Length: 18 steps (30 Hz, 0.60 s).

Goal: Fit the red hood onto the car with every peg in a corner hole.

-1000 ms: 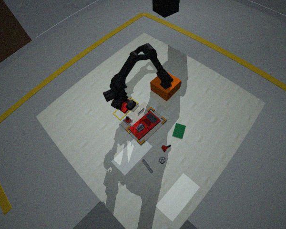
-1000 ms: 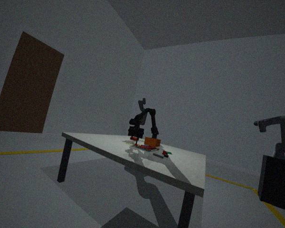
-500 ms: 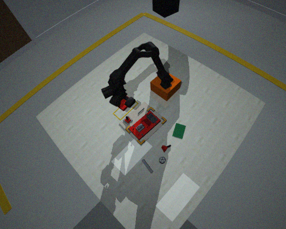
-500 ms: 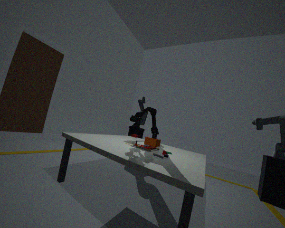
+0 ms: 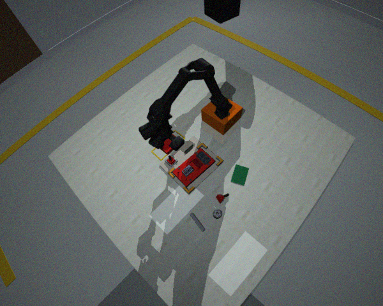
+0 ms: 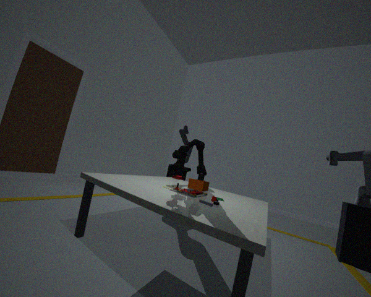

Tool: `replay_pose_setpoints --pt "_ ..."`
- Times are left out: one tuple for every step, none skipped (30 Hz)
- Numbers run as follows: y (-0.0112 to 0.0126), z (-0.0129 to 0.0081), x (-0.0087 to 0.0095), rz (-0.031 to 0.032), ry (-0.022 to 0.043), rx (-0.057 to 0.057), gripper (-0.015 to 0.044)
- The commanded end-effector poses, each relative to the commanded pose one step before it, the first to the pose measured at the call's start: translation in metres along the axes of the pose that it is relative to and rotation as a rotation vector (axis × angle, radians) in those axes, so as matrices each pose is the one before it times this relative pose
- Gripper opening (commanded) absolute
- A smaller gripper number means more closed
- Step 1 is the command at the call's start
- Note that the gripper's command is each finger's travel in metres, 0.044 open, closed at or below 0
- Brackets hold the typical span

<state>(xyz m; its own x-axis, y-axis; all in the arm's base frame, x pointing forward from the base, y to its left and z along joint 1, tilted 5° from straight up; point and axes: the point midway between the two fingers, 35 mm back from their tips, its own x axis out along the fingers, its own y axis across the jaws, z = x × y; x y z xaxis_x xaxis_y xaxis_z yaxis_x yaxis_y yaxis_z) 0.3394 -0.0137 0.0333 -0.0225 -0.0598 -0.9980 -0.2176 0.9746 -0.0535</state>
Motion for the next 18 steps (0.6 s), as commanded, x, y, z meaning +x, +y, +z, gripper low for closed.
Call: replay_pose_setpoints --pt "0.01665 0.00788 0.00000 0.00537 0.00024 0.0130 0.0000" --pt "0.00395 0.00152 -0.00022 0.00035 -0.00044 0.0031 0.0000" --pt "0.00398 0.00146 -0.00022 0.00036 -0.00042 0.0031 0.0000" --pt "0.00401 0.00140 -0.00021 0.00036 -0.00041 0.0031 0.0000" --pt "0.00404 0.00134 -0.00021 0.00037 -0.00039 0.0031 0.0000" --pt "0.00406 0.00126 -0.00020 0.00037 -0.00038 0.0031 0.0000" --pt "0.00409 0.00120 -0.00020 0.00037 -0.00036 0.0031 0.0000" --pt "0.00412 0.00114 -0.00019 0.00038 -0.00035 0.0031 0.0000" --pt "0.00414 0.00108 -0.00019 0.00038 -0.00034 0.0031 0.0000" --pt "0.00417 0.00101 -0.00018 0.00038 -0.00032 0.0031 0.0000" --pt "0.00419 0.00095 -0.00018 0.00038 -0.00031 0.0031 0.0000" --pt "0.00421 0.00089 -0.00018 0.00039 -0.00029 0.0031 0.0000" --pt "0.00423 0.00082 -0.00017 0.00039 -0.00028 0.0031 0.0000" --pt "0.00425 0.00076 -0.00017 0.00039 -0.00026 0.0031 0.0000" --pt "0.00427 0.00069 -0.00016 0.00039 -0.00025 0.0031 0.0000" --pt "0.00420 0.00033 -0.00014 0.00038 -0.00021 0.0031 0.0000" --pt "0.00421 0.00026 -0.00014 0.00038 -0.00019 0.0031 0.0000" --pt "0.00422 0.00020 -0.00014 0.00038 -0.00018 0.0031 0.0000"
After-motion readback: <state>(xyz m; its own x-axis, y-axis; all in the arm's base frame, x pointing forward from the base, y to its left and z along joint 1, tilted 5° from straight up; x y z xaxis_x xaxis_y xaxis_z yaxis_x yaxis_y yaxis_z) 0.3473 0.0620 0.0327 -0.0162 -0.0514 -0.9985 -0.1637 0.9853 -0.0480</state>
